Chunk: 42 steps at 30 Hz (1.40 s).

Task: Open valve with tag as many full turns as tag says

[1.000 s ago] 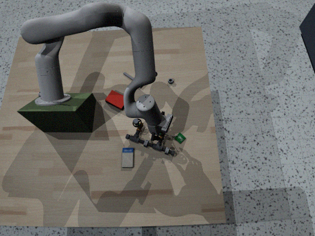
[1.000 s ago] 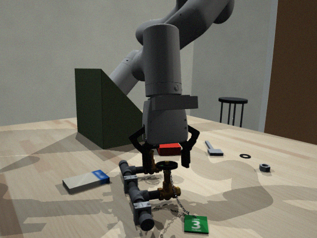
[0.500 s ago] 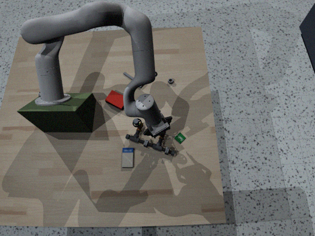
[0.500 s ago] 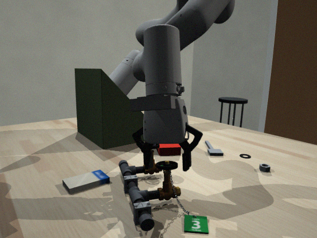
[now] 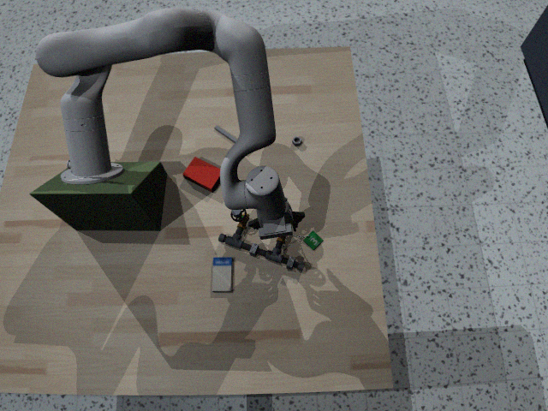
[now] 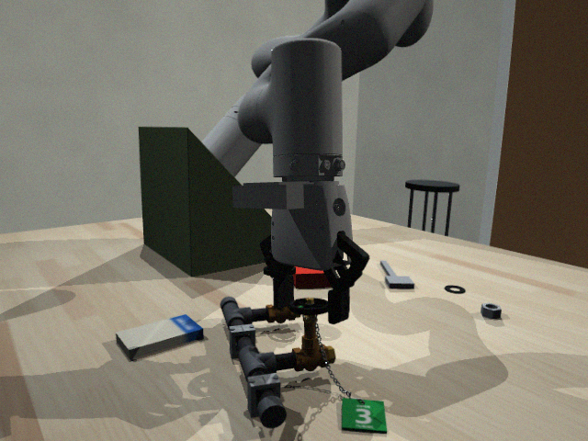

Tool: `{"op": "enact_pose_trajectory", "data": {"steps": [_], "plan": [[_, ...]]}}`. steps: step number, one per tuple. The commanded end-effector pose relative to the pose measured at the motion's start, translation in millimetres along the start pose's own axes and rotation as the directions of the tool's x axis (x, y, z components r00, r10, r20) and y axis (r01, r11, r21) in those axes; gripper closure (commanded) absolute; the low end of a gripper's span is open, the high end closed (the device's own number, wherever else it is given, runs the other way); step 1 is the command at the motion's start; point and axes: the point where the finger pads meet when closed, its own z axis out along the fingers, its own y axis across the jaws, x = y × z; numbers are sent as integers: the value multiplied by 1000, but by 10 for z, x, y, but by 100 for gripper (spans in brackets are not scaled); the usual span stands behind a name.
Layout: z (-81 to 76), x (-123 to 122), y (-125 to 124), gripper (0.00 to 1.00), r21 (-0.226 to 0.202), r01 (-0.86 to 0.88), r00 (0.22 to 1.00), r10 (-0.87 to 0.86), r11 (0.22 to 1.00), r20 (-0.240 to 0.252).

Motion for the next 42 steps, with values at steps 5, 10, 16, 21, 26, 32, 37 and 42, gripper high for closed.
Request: {"op": "enact_pose_trajectory", "data": {"steps": [5, 10, 16, 21, 26, 32, 37, 42], "plan": [[-7, 1, -10, 100, -7, -5, 1000, 6, 1000, 5], [-7, 1, -10, 100, -7, -5, 1000, 6, 1000, 5], [-7, 1, -10, 100, -7, -5, 1000, 6, 1000, 5], [-7, 1, -10, 100, -7, -5, 1000, 6, 1000, 5], [-7, 1, -10, 100, -7, -5, 1000, 6, 1000, 5], [-7, 1, -10, 100, -7, -2, 1000, 2, 1000, 5], [-7, 1, -10, 100, -6, 29, 1000, -29, 1000, 5], [-7, 1, -10, 100, -6, 111, 994, -110, 994, 5]]}}
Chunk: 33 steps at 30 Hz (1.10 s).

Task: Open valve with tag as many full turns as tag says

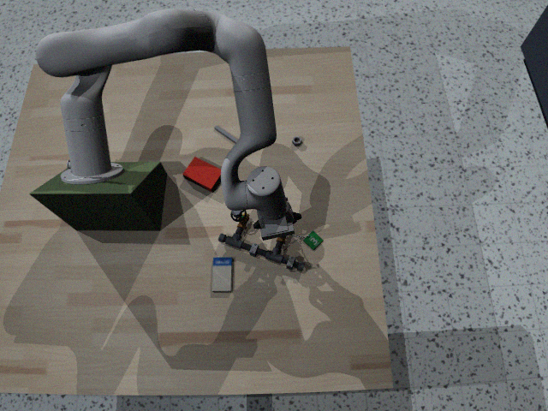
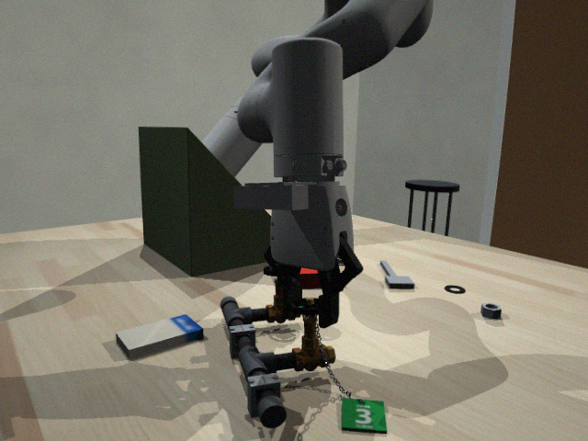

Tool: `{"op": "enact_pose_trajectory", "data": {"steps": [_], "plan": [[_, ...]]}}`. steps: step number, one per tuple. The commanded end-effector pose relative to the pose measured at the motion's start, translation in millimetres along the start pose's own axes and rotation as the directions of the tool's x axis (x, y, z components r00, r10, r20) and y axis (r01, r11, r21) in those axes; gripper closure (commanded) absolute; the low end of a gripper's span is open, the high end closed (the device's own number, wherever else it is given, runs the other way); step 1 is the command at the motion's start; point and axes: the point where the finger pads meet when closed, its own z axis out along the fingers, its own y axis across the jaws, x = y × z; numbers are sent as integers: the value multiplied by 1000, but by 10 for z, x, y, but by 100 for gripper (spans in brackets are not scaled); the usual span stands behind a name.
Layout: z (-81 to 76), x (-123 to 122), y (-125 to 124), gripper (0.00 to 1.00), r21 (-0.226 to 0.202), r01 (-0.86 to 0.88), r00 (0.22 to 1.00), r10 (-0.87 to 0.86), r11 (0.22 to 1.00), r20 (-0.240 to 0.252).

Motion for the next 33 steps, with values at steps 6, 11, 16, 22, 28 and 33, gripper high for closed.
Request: {"op": "enact_pose_trajectory", "data": {"steps": [6, 11, 16, 22, 28, 33], "plan": [[-7, 4, -8, 100, 2, 164, 986, -164, 986, -2], [-7, 4, -8, 100, 2, 353, 936, -353, 936, -2], [-7, 4, -8, 100, 1, 578, 816, -578, 816, -2], [-7, 4, -8, 100, 1, 754, 657, -754, 657, -3], [-7, 4, -8, 100, -4, 920, 393, -920, 393, 4], [-7, 3, -8, 100, -5, 990, 144, -989, 144, 14]]}}
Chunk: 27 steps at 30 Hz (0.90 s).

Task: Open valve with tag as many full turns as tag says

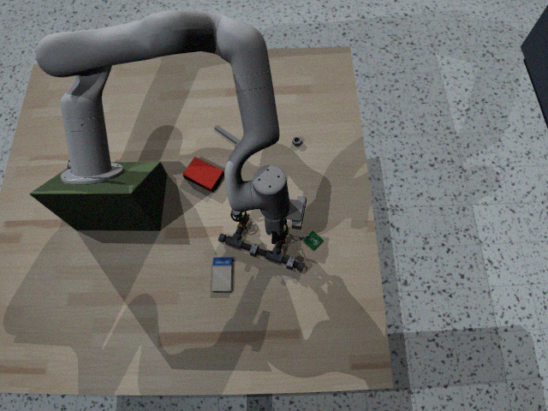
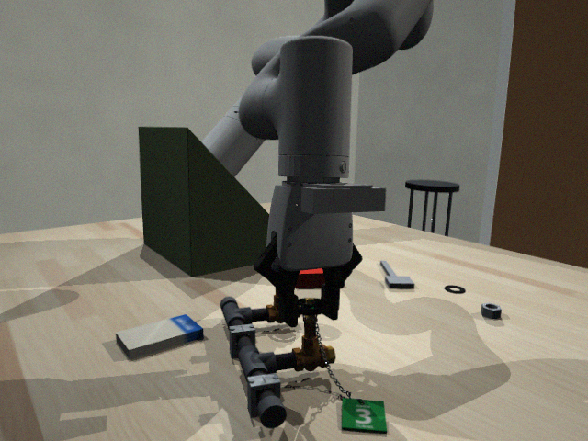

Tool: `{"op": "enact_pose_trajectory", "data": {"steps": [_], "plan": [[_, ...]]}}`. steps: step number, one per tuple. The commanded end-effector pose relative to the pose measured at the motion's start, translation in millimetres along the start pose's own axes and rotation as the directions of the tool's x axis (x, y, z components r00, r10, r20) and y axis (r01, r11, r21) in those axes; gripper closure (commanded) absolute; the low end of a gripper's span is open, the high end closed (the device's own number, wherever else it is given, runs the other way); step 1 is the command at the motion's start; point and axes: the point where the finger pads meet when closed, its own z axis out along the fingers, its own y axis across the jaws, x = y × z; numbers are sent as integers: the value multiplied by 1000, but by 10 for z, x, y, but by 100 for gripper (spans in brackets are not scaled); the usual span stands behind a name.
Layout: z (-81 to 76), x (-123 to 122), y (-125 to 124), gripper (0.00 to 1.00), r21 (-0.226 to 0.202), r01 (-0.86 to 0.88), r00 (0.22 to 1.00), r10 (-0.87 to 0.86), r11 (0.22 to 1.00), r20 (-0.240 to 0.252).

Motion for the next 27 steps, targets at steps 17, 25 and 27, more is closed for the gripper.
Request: {"op": "enact_pose_trajectory", "data": {"steps": [17, 25, 27], "plan": [[-9, 8, -1, 100, -17, 860, 510, -860, 510, -8], [-9, 8, -1, 100, -26, 981, 191, -982, 191, -8], [-9, 8, -1, 100, -31, 995, 94, -996, 94, -10]]}}
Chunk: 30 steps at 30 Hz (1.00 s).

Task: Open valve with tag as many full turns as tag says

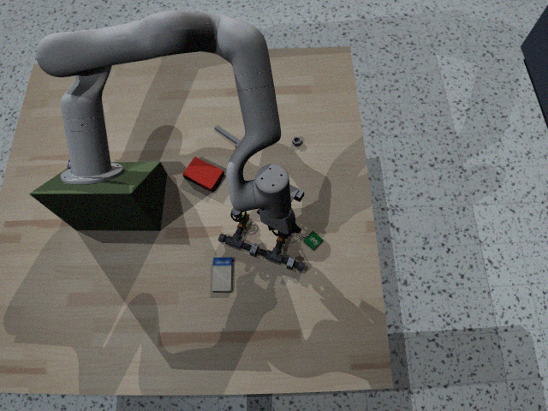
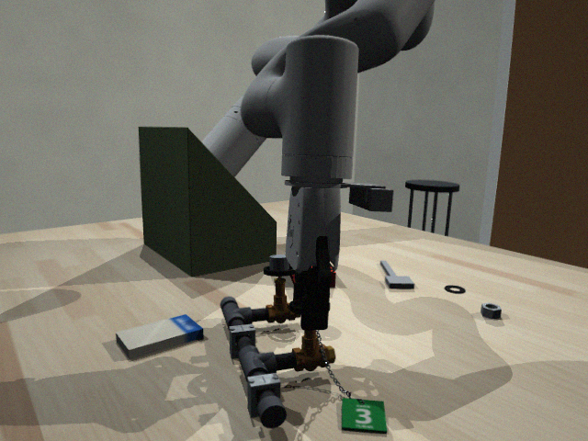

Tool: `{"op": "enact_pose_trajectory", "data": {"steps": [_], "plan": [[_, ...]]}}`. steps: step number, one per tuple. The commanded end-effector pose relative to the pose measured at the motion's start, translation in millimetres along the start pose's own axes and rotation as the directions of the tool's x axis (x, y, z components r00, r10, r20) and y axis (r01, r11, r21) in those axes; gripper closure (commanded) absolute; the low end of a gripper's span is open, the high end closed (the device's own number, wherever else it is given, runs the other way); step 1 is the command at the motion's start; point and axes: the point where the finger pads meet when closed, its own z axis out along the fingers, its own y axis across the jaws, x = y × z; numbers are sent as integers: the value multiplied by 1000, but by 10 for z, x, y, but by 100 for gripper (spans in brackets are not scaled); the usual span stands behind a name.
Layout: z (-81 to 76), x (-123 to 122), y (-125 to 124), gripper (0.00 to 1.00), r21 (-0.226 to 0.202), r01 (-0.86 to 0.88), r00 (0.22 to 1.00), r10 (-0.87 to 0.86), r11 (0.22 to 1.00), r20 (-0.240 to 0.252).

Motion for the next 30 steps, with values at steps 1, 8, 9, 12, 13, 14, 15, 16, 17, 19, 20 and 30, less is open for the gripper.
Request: {"op": "enact_pose_trajectory", "data": {"steps": [1, 8, 9, 12, 13, 14, 15, 16, 17, 19, 20, 30], "plan": [[-8, 2, 7, 100, -53, 270, 962, -271, 962, -25], [-8, 2, 7, 100, -68, 421, 906, -423, 905, -23], [-8, 2, 7, 100, -68, 421, 906, -423, 905, -23], [-8, 2, 7, 100, -68, 430, 901, -433, 900, -22], [-8, 2, 7, 100, -68, 433, 900, -435, 899, -22], [-8, 2, 7, 100, -68, 435, 899, -437, 898, -21], [-8, 2, 7, 100, -68, 436, 899, -438, 898, -21], [-8, 2, 7, 100, -68, 436, 899, -438, 897, -21], [-8, 2, 7, 100, -68, 436, 899, -438, 897, -21], [-8, 2, 7, 0, -68, 436, 899, -438, 897, -21], [-8, 2, 7, 0, -68, 436, 899, -438, 897, -21], [-8, 2, 7, 0, -68, 436, 899, -438, 897, -21]]}}
